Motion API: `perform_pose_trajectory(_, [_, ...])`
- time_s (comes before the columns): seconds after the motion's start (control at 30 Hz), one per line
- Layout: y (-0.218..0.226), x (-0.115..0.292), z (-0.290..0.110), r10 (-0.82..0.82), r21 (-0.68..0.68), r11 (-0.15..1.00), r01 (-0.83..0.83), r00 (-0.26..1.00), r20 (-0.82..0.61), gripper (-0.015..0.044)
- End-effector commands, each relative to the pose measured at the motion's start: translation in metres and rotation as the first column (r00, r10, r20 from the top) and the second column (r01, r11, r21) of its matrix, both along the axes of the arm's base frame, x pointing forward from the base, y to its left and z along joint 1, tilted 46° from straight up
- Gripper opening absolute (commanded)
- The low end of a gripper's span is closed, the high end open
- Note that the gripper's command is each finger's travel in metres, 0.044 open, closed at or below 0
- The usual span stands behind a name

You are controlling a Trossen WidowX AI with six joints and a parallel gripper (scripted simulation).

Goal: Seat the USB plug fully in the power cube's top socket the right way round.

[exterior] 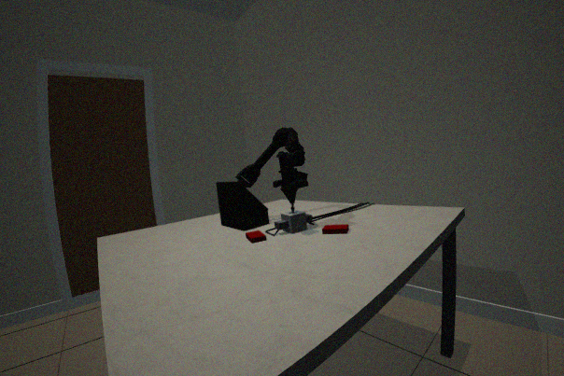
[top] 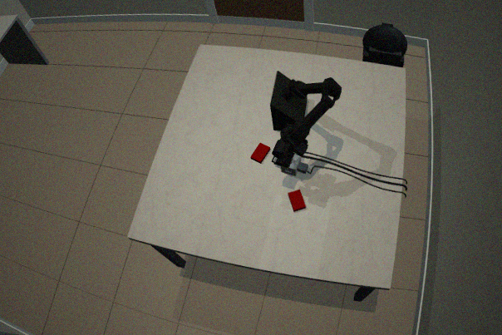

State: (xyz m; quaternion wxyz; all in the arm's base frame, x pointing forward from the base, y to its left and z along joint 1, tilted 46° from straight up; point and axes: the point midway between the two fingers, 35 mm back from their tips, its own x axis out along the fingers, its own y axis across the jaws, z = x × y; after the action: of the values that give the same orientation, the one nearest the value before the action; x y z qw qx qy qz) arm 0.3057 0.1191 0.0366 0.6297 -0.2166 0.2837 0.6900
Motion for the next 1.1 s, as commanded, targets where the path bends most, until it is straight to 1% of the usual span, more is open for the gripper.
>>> perform_pose_trajectory(0.0, [0.0009, -0.0006, -0.0003, -0.004, 0.006, 1.0, 0.004, 1.0, -0.006, 0.0])
perform_pose_trajectory(1.07, [0.0037, -0.0011, -0.0029, -0.004, 0.006, 1.0, 0.004, 1.0, -0.006, 0.0])
